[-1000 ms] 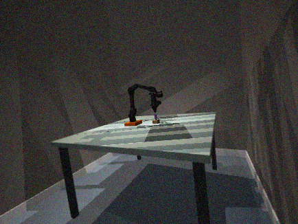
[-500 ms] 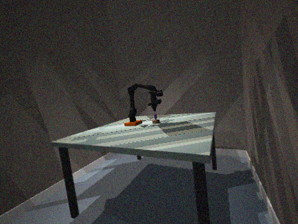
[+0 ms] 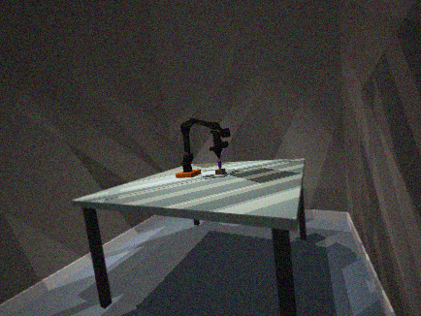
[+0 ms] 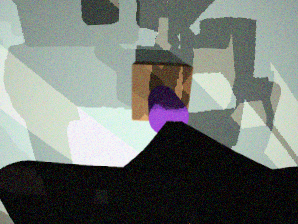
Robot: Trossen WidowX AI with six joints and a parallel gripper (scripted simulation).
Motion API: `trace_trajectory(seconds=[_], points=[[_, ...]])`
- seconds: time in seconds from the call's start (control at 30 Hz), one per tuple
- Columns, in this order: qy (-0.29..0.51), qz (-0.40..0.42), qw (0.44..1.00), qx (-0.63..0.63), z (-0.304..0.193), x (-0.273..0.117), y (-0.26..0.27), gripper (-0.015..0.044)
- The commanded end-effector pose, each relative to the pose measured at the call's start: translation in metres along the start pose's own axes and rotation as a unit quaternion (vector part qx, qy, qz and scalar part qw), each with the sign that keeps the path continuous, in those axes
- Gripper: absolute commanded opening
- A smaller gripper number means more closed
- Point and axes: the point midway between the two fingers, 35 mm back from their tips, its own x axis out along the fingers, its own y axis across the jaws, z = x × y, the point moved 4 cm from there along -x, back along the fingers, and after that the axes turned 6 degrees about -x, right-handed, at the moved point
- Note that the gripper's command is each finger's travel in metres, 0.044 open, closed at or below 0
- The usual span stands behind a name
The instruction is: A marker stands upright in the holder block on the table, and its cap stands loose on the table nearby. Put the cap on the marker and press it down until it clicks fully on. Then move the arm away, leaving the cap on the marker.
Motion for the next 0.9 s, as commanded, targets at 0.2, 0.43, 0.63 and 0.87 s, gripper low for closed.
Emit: trace_trajectory(seconds=[0.2,0.43,0.63,0.87], points=[[0.004,0.001,1.0,0.003,-0.001,0.017,0.0,0.0],[0.005,0.001,1.0,0.003,-0.001,0.027,0.0,0.0],[-0.002,0.0,1.0,0.0,0.0,0.024,0.0,0.0],[-0.003,0.0,1.0,0.0,0.003,0.005,0.0,0.0]])
